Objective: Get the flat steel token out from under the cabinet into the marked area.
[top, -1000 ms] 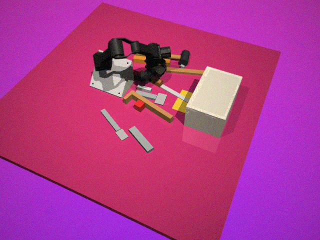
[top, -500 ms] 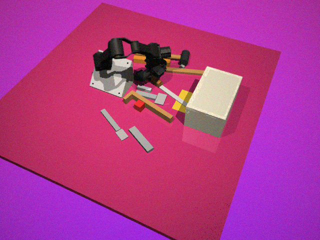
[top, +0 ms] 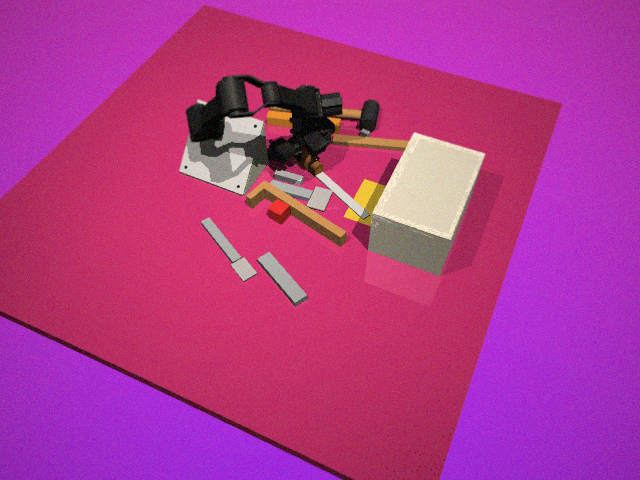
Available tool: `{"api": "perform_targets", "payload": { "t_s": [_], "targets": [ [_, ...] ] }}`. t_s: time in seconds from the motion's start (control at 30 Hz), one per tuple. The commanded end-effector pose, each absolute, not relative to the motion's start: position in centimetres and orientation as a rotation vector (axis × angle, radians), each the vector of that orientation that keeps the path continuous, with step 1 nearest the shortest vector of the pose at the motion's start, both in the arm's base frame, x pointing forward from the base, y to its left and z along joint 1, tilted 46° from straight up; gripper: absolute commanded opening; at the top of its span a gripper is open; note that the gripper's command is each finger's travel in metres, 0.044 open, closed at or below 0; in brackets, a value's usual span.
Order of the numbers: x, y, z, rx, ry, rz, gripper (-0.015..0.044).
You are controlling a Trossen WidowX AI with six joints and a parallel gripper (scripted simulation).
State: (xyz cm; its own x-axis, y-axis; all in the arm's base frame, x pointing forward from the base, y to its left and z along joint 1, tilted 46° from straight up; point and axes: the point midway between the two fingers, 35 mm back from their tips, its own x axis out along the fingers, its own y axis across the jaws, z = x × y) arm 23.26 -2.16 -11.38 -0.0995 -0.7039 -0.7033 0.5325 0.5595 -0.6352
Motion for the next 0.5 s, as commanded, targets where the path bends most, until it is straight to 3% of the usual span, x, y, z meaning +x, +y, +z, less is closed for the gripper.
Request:
{"api": "perform_targets", "payload": {
  "t_s": [0.0, 0.47],
  "targets": [
    [23.37, -2.12, -11.28, -0.135, 1.282, -1.071, 0.0],
    [23.59, -2.71, -10.68, -0.101, 1.257, -1.1, 0.0]
  ]
}}
